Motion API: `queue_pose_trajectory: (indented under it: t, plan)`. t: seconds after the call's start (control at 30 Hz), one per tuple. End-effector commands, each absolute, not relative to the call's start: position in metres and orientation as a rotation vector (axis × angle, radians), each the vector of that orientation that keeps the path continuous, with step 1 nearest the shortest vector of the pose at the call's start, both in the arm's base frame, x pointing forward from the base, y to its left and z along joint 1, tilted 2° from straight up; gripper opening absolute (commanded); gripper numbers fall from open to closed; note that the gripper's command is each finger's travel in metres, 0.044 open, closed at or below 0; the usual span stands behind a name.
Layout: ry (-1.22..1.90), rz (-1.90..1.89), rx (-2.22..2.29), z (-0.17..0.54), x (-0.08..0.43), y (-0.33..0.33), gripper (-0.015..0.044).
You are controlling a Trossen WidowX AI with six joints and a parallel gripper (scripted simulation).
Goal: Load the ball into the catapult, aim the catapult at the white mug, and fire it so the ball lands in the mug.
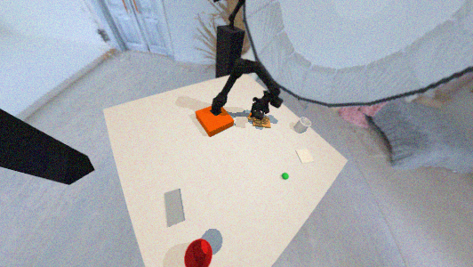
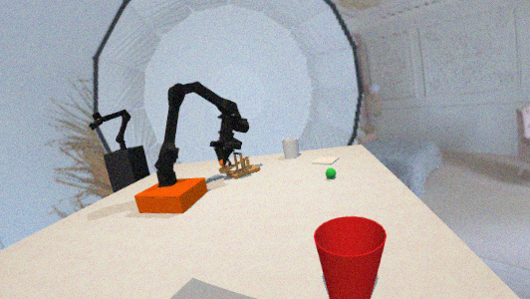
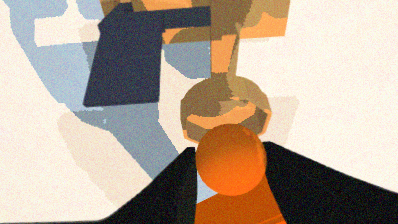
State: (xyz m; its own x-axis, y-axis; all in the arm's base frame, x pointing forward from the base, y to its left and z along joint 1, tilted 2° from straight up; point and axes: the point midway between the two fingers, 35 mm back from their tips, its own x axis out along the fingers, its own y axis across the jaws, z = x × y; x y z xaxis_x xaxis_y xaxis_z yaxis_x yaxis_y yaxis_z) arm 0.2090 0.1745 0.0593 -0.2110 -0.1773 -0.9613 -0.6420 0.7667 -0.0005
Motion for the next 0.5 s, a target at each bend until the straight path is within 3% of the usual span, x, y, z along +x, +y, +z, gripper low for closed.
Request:
queue_pose_trajectory:
  t: [0.0, 0.2, 0.47]
  plan:
    - [1.769, 0.474, -0.645, 0.0516, 0.2086, 0.1736, 0.0000]
    - [1.765, 0.483, -0.642, 0.0579, 0.2089, 0.1745, 0.0000]
    - [1.765, 0.483, -0.642, 0.0579, 0.2089, 0.1745, 0.0210]
